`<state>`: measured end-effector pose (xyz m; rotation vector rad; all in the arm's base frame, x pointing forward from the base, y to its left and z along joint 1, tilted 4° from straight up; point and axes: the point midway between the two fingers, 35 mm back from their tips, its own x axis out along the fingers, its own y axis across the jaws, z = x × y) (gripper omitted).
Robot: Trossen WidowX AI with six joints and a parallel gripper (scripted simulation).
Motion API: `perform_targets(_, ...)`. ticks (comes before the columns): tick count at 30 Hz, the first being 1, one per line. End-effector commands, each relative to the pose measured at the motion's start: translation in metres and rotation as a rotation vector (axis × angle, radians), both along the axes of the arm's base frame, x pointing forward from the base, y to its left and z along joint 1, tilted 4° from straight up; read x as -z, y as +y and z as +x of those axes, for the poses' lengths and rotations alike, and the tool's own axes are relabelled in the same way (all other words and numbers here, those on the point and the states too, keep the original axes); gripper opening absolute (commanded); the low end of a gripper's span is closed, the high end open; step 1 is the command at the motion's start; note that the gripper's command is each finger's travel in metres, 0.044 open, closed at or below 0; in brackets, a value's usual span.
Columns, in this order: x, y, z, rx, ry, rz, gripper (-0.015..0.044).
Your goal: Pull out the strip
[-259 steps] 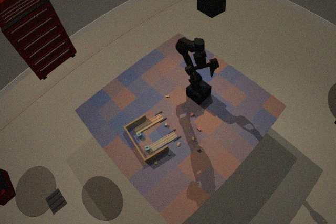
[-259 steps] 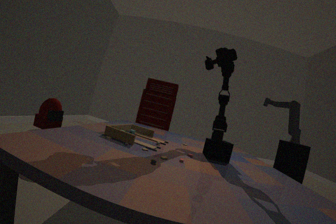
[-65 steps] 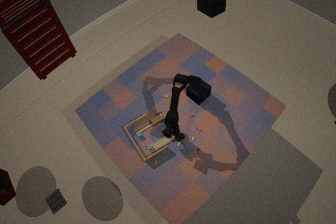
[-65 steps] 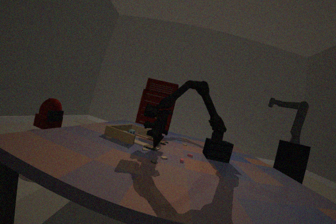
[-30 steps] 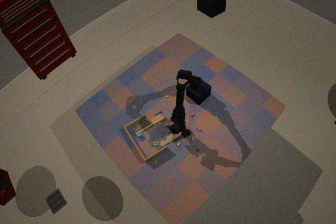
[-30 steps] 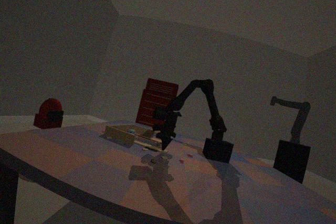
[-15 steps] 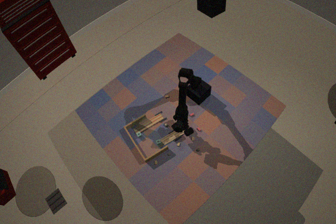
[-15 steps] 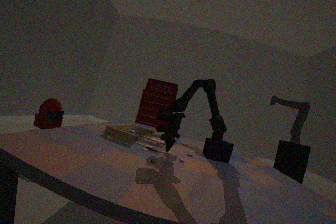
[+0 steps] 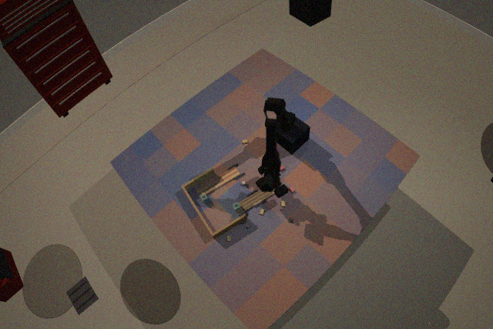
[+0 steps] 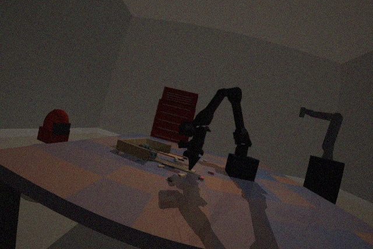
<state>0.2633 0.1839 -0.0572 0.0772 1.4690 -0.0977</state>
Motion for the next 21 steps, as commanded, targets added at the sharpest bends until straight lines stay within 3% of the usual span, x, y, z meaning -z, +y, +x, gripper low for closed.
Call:
perform_targets(1, 0.006, -0.004, -0.014, -0.001, 0.024, -0.015, 0.0000)
perform_targets(21, 0.009, -0.001, -0.045, -0.001, 0.027, -0.015, 0.0000)
